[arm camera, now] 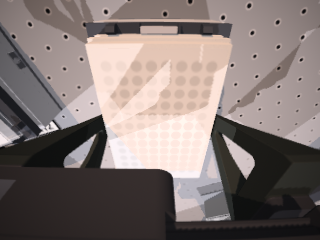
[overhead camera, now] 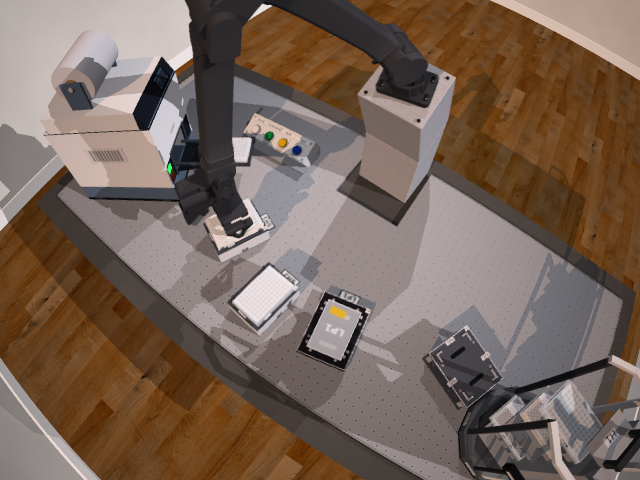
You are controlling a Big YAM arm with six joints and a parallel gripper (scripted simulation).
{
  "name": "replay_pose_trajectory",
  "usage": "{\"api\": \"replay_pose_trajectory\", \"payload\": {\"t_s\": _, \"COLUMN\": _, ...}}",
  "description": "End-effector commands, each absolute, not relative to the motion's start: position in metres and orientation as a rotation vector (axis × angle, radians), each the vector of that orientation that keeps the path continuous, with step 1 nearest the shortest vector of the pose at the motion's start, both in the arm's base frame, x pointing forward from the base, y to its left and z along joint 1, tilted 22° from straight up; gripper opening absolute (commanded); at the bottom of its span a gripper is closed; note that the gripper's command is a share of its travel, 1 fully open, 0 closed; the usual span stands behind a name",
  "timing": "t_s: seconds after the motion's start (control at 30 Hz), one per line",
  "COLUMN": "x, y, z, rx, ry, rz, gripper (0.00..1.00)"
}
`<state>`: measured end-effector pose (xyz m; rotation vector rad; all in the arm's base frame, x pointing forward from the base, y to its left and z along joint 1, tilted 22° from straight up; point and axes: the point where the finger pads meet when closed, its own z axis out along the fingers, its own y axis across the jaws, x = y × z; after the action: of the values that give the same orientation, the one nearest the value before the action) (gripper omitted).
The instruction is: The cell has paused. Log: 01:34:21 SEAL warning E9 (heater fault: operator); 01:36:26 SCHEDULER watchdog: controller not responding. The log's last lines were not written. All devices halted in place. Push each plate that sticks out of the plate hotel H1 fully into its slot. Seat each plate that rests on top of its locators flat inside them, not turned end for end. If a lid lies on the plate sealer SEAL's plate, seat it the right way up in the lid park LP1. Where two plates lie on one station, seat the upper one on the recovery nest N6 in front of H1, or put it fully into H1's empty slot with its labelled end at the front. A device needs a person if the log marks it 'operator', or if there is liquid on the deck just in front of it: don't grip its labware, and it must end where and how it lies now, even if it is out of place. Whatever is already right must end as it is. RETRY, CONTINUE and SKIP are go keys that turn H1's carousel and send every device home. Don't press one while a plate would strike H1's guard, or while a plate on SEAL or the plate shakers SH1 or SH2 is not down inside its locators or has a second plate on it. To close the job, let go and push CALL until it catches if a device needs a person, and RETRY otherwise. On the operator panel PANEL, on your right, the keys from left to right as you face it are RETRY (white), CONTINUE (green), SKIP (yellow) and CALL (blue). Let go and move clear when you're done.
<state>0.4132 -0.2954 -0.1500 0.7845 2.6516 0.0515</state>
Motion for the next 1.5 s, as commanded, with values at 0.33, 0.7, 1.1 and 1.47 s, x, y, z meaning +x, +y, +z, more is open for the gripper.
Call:
{"api": "replay_pose_trajectory", "payload": {"t_s": 0.33, "x": 0.4161, "y": -0.2977, "z": -0.1463, "rx": 0.783, "ry": 2.642, "rz": 0.045, "gripper": 0.84}}
{"api": "replay_pose_trajectory", "payload": {"t_s": 0.7, "x": 0.4161, "y": -0.2977, "z": -0.1463, "rx": 0.783, "ry": 2.642, "rz": 0.045, "gripper": 0.84}}
{"api": "replay_pose_trajectory", "payload": {"t_s": 1.1, "x": 0.4183, "y": -0.2952, "z": -0.1395, "rx": 0.781, "ry": 2.633, "rz": 0.041, "gripper": 0.84}}
{"api": "replay_pose_trajectory", "payload": {"t_s": 1.47, "x": 0.4155, "y": -0.2954, "z": -0.1367, "rx": 0.785, "ry": 2.64, "rz": 0.045, "gripper": 0.84}}
